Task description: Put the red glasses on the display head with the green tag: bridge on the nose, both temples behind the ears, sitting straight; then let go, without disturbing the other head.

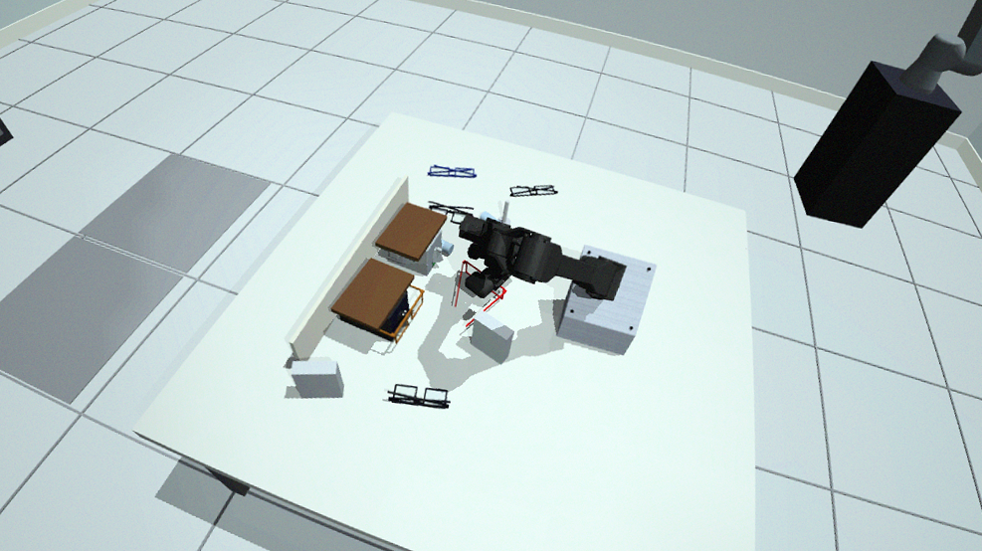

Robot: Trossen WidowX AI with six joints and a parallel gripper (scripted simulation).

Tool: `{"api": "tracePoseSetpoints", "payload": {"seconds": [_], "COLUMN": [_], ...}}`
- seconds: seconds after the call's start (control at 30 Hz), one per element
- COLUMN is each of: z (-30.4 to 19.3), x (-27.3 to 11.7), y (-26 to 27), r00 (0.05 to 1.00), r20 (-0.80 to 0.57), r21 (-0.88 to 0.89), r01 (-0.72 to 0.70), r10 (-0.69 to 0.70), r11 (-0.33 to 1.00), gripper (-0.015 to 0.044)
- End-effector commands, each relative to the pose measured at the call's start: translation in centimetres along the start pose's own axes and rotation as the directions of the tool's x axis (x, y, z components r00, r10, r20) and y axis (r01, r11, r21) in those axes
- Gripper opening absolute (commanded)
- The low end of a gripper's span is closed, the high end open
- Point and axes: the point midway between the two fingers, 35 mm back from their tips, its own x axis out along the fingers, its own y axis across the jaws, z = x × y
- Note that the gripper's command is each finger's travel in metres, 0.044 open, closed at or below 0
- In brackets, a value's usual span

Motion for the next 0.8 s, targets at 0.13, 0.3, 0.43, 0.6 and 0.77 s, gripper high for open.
{"api": "tracePoseSetpoints", "payload": {"seconds": [0.13, 0.3, 0.43, 0.6, 0.77], "z": [0.1, 0.4, 0.6, 0.6, 0.5], "x": [-0.3, -2.3, -4.5, -7.5, -9.9], "y": [0.0, -0.1, -0.3, -0.5, -0.7], "r00": [1.0, 1.0, 1.0, 1.0, 1.0], "r20": [0.0, 0.004, 0.006, 0.004, 0.001], "r21": [-0.001, 0.0, 0.002, 0.003, 0.003], "r01": [-0.001, 0.004, 0.007, 0.005, -0.001], "r10": [0.001, -0.004, -0.007, -0.005, 0.001], "r11": [1.0, 1.0, 1.0, 1.0, 1.0], "gripper": [0.0, 0.0, 0.0, 0.0, 0.0]}}
